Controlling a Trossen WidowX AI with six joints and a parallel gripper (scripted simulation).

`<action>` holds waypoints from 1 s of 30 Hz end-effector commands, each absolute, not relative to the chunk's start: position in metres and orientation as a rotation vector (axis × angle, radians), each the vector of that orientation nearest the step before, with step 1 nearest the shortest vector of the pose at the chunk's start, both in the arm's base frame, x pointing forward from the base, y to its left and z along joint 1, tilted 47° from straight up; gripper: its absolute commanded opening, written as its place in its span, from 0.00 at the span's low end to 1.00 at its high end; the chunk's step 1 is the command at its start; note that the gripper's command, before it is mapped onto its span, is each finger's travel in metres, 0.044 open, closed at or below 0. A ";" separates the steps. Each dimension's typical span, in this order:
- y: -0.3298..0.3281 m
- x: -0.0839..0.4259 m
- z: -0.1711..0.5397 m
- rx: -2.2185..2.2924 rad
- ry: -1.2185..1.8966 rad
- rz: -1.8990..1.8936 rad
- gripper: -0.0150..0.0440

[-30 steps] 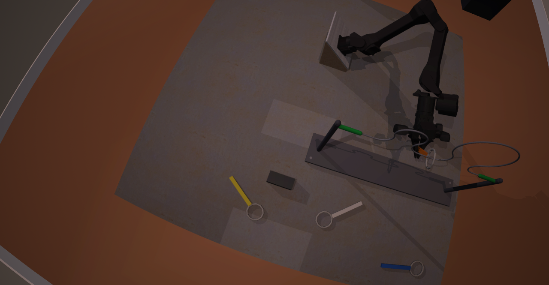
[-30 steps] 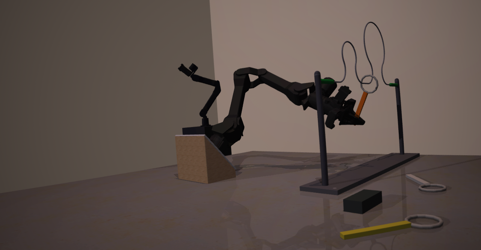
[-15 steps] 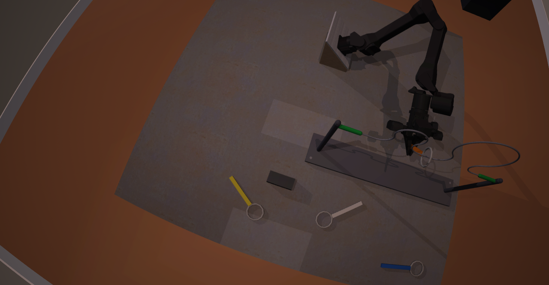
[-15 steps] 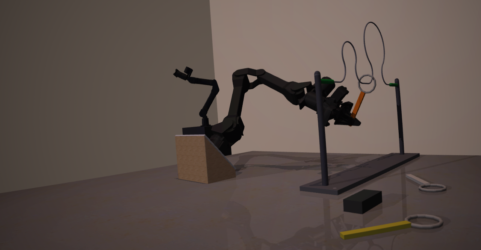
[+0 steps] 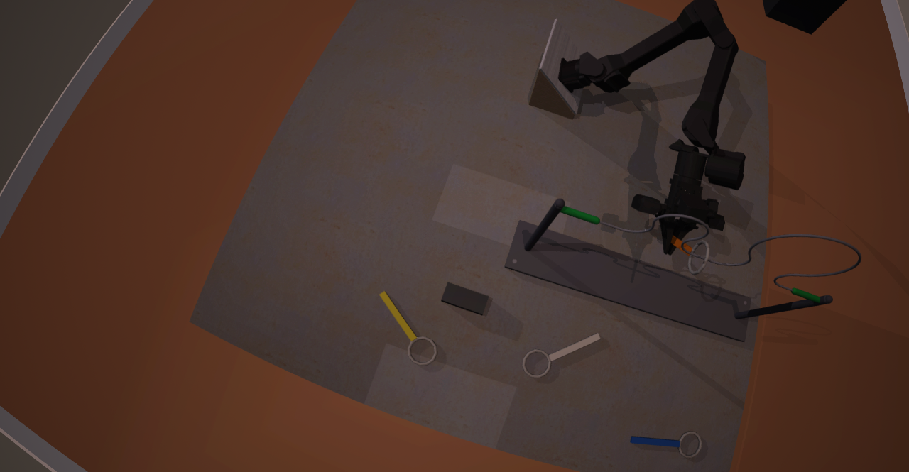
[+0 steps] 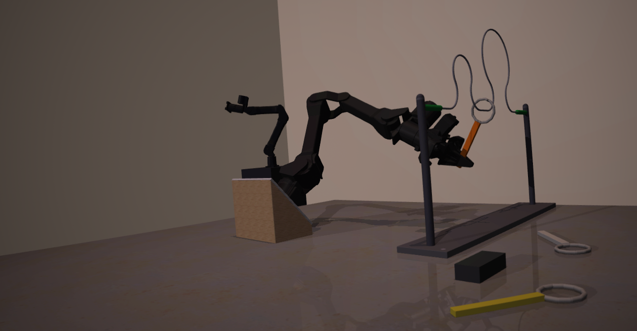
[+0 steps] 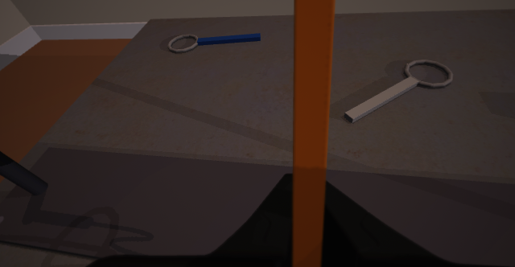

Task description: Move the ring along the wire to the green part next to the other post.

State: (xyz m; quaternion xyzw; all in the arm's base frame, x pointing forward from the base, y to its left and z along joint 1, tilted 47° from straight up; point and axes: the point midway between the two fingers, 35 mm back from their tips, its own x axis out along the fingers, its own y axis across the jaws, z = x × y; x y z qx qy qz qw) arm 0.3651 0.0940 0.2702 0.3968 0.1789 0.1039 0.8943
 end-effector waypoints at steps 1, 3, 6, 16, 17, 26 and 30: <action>0.089 0.364 0.266 0.802 0.372 0.211 0.00; 0.086 0.364 0.263 0.787 0.375 0.206 0.00; 0.082 0.363 0.259 0.760 0.380 0.199 0.00; 0.062 0.361 0.242 0.620 0.405 0.159 0.00; 0.060 0.361 0.241 0.609 0.407 0.155 0.00; 0.035 0.358 0.228 0.431 0.436 0.104 0.00; 0.021 0.357 0.223 0.339 0.450 0.079 0.00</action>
